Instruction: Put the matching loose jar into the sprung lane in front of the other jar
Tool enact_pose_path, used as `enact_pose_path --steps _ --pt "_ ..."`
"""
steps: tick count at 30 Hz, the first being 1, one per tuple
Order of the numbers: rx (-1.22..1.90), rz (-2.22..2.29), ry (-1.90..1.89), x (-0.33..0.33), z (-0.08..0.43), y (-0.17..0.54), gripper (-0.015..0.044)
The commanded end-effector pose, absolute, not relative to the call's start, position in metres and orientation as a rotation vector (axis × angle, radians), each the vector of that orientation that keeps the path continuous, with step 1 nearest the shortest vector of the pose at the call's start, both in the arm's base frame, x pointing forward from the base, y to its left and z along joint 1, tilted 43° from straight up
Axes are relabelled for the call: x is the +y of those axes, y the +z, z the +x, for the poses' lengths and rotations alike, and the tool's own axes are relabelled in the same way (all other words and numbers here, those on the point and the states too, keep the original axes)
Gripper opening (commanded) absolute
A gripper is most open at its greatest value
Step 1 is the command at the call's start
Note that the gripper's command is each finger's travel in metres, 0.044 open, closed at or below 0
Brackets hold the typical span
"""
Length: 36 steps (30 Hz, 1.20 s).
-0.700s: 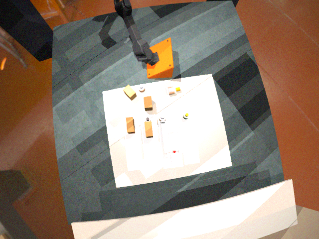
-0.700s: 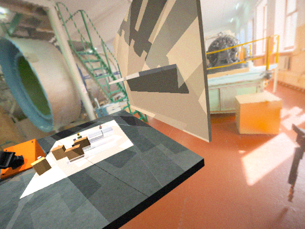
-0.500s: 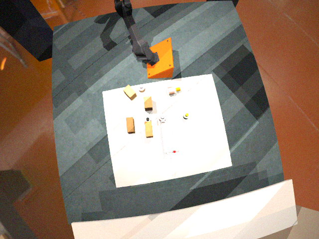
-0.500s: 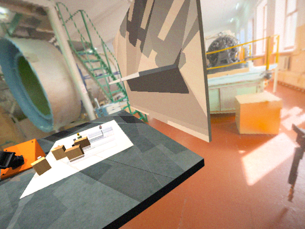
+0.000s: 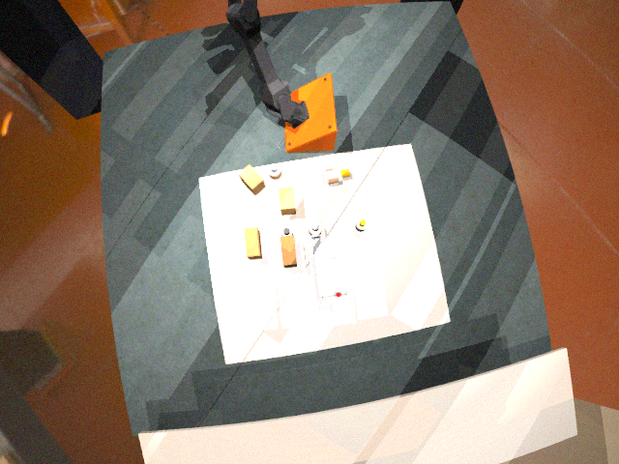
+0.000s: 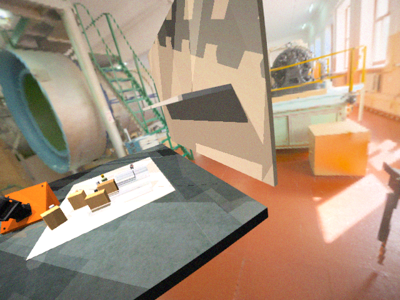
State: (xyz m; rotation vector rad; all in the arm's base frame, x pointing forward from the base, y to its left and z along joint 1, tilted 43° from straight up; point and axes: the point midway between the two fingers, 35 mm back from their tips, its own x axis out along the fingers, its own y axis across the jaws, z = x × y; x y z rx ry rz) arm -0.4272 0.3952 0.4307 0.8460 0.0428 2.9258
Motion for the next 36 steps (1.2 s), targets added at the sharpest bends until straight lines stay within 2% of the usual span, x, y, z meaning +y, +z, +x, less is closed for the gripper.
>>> enact_pose_path --steps 1,10,19,27,36 --pt "0.236 0.736 2.765 0.45 -0.384 0.418 0.044" --pt "0.581 0.562 2.341 0.543 -0.267 0.367 0.044" --pt "0.829 0.47 1.851 0.584 -0.125 0.304 0.044" --pt "0.982 0.429 1.389 0.569 0.005 0.244 0.044" --pt "1.093 0.403 0.849 0.496 0.135 0.18 0.044"
